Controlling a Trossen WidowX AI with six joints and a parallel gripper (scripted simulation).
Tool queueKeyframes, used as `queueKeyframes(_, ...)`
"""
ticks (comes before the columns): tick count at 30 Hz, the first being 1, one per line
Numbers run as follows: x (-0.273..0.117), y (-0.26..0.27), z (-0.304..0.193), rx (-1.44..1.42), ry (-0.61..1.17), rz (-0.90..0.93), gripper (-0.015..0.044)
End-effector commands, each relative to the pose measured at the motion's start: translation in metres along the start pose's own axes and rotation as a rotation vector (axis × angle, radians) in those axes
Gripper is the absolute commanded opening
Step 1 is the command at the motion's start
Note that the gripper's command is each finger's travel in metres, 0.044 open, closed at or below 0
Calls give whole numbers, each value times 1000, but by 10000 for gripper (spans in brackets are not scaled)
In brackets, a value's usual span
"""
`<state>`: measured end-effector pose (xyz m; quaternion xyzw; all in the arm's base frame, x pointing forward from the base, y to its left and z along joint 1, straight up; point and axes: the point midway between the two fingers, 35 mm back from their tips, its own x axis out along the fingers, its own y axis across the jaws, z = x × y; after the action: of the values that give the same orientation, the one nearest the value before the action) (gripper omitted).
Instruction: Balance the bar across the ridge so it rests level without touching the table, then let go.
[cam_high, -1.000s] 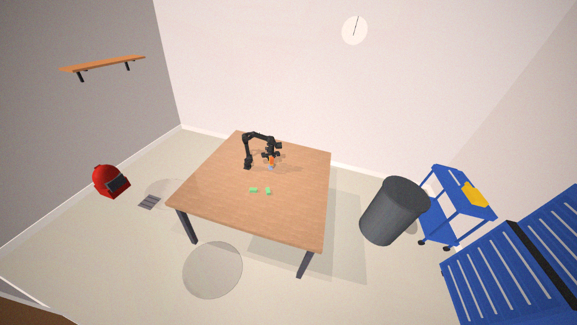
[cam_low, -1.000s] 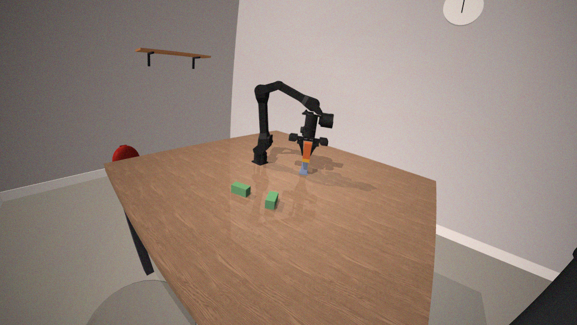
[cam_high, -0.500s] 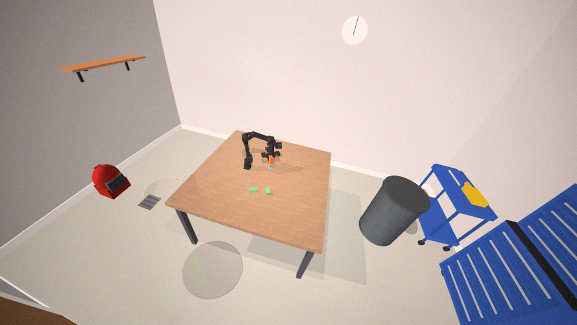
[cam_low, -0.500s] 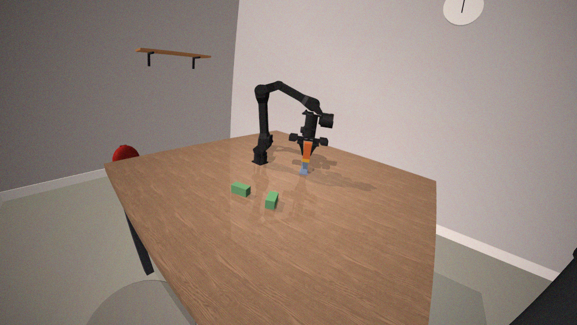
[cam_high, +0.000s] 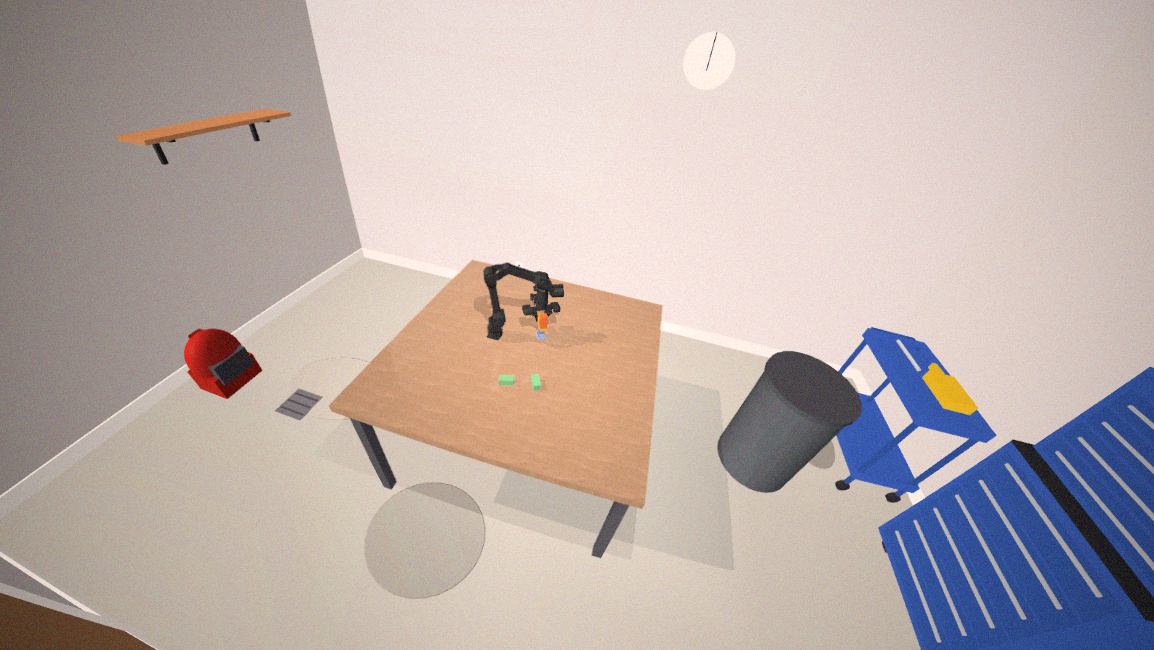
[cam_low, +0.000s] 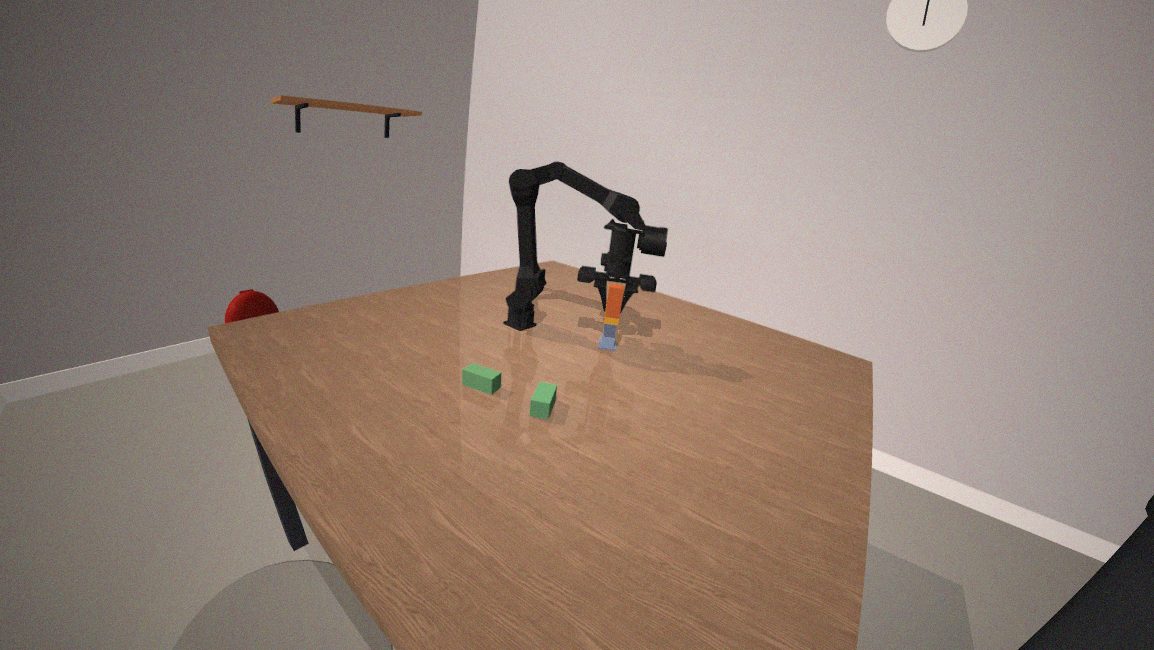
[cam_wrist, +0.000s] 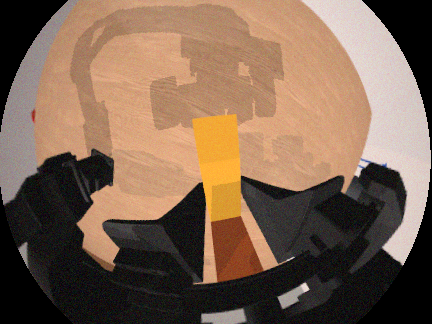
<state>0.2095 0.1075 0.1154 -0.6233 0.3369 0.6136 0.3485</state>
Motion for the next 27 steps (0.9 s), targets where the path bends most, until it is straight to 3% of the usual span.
queueKeyframes(1,0,0,0,0,0,0,169)
queueKeyframes(27,0,0,0,0,0,0,185)
